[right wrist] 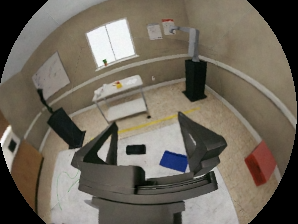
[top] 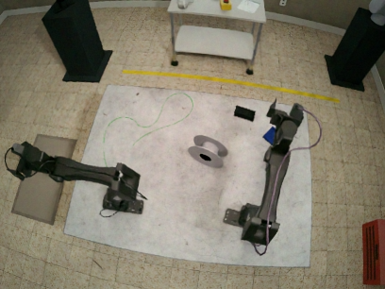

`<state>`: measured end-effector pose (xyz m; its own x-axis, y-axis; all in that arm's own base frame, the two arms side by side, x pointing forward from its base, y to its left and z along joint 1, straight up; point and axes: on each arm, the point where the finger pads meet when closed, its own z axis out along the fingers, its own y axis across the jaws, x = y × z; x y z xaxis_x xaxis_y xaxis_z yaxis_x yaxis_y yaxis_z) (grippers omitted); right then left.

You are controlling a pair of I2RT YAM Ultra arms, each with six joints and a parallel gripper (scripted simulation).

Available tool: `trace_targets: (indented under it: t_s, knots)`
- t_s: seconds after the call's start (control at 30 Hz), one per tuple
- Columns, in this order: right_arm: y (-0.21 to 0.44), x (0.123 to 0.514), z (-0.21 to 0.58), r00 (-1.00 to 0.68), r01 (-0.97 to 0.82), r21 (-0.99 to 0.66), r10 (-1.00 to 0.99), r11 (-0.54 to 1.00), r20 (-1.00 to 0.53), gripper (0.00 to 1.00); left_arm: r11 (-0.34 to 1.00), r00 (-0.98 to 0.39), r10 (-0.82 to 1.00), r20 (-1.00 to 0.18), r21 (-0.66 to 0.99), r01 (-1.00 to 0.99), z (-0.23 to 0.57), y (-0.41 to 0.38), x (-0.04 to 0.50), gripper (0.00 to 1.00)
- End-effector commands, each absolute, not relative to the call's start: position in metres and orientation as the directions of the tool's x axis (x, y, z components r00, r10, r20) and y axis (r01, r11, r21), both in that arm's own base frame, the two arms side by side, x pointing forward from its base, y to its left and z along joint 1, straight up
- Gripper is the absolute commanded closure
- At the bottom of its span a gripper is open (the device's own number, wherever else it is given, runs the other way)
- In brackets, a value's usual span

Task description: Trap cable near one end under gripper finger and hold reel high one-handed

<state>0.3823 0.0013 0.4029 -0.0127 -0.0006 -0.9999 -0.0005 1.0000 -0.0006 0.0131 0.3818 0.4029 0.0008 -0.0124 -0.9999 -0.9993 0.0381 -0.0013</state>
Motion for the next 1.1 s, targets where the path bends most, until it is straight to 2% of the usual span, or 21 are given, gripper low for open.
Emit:
trace_targets:
  t_s: [0.0,0.4,1.07]
  knots:
    - [-0.001,0.383,0.404,-0.004,0.003,0.002,0.002,1.0,-1.0,0.05,0.033,-0.005,-0.005,-1.0,0.005,-0.999,0.403,0.384,0.013,0.0]
    - [-0.001,0.383,0.404,-0.004,0.003,0.002,0.002,1.0,-1.0,0.25,0.033,-0.005,-0.005,-1.0,0.005,-0.999,0.403,0.384,0.013,0.0]
    - [0.016,0.388,0.395,-0.052,-0.066,-0.043,-0.046,0.997,-0.998,0.25,0.033,-0.005,-0.005,-1.0,0.005,-0.999,0.403,0.384,0.013,0.0]
